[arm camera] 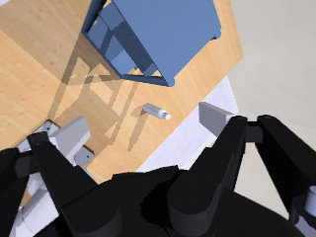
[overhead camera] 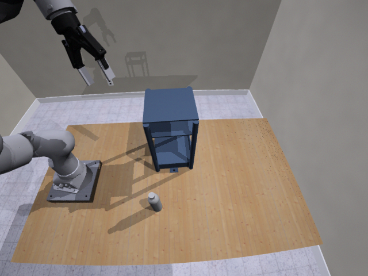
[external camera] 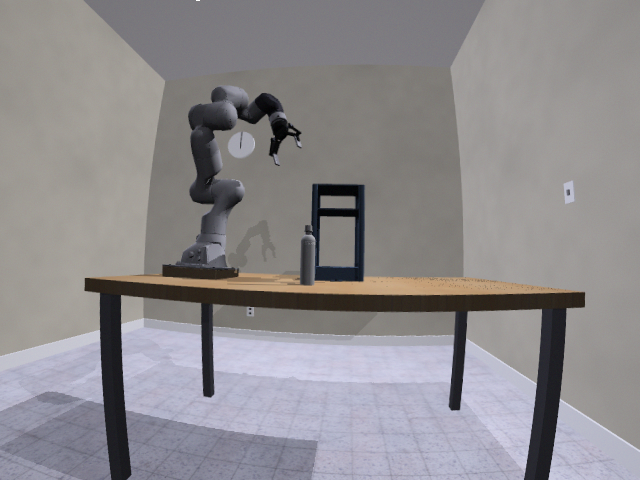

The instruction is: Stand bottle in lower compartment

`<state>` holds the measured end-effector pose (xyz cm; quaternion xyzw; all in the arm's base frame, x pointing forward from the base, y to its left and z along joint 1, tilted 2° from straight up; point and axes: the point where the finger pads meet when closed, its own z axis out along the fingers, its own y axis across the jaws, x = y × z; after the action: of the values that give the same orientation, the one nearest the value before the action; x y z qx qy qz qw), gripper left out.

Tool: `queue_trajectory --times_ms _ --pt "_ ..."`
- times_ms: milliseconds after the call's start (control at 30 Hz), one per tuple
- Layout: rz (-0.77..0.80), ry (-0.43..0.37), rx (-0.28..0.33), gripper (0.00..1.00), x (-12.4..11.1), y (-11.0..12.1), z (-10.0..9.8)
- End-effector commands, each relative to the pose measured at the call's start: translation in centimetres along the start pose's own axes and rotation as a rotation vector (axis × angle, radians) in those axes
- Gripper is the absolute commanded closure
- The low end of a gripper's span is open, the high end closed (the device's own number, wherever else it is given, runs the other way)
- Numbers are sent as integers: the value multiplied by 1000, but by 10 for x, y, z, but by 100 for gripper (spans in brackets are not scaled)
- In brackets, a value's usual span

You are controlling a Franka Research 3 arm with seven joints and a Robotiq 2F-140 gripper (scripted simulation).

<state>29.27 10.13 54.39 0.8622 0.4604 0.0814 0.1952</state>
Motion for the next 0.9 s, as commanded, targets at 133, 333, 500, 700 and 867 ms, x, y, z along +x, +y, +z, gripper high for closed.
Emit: queue_trajectory --times_ms 133,333,500,700,867 --pt "-76 16 40 0 -15 35 7" --pt "-76 16 40 0 -15 35 7" --pt "-76 16 40 0 -15 35 7" --pt "-76 16 40 0 -15 35 7" --pt "-76 16 40 0 -15 35 7"
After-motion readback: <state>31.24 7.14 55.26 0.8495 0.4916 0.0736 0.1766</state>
